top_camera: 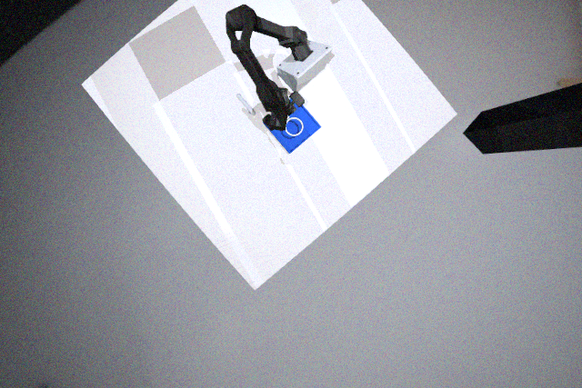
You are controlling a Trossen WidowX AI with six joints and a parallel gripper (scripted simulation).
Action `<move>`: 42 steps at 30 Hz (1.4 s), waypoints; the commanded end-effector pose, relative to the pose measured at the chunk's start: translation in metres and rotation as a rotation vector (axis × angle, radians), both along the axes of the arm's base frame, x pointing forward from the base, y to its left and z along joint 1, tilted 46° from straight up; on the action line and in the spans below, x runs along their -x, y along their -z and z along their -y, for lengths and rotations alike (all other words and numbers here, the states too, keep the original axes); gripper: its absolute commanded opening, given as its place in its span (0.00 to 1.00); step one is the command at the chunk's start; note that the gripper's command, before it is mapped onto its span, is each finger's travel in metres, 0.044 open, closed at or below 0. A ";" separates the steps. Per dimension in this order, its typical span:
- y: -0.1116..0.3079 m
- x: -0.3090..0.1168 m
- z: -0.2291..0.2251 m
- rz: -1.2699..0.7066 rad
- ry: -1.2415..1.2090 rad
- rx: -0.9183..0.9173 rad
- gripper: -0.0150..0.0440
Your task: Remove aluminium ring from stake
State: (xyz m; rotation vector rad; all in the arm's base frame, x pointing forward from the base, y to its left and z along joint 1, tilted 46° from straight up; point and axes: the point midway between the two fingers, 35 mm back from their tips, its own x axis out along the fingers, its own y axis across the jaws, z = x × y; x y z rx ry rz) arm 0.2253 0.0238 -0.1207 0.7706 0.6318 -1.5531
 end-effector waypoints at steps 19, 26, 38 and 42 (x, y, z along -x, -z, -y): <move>-0.002 0.002 -0.001 -0.013 0.006 0.005 1.00; -0.066 -0.002 -0.064 -0.017 0.005 0.003 1.00; -0.065 -0.006 -0.066 -0.003 -0.010 -0.005 1.00; -0.065 -0.006 -0.066 -0.003 -0.010 -0.005 1.00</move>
